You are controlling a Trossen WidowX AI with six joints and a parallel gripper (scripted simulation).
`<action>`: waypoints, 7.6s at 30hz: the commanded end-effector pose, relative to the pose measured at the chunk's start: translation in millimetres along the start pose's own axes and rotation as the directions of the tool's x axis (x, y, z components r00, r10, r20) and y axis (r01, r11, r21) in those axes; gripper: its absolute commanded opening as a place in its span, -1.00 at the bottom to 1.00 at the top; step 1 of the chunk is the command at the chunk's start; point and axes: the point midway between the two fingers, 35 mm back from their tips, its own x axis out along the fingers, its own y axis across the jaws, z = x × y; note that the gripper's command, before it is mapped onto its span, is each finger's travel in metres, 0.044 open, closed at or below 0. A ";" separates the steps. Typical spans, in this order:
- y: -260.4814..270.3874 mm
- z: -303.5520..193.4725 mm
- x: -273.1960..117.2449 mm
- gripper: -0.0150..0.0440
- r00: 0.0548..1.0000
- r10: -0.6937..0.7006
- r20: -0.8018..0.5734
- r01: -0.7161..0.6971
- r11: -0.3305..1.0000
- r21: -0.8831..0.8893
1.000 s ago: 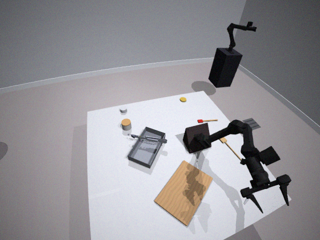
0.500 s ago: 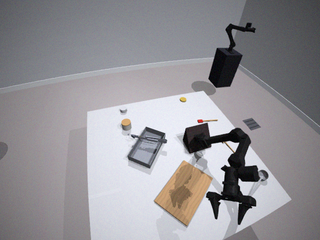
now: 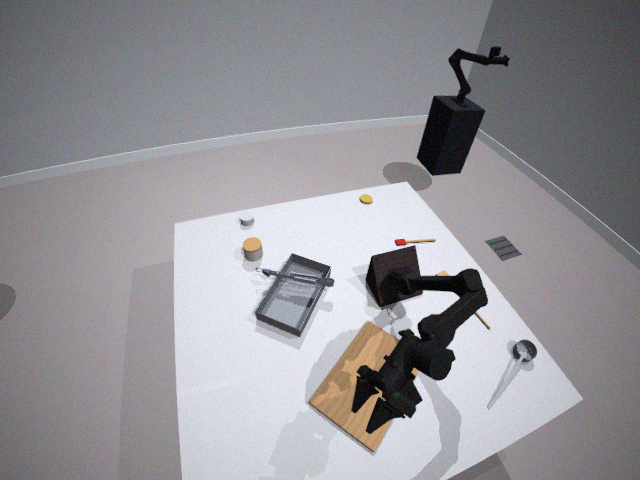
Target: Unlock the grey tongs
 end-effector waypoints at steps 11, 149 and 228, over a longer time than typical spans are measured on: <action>147.4 -135.4 21.0 1.00 0.883 0.433 -0.181 -0.271 0.786 0.556; 454.2 -277.6 -216.5 -1.00 0.382 0.803 0.457 0.794 -0.538 0.282; 226.0 -10.1 -103.1 -1.00 0.440 0.756 0.485 0.059 -0.563 0.824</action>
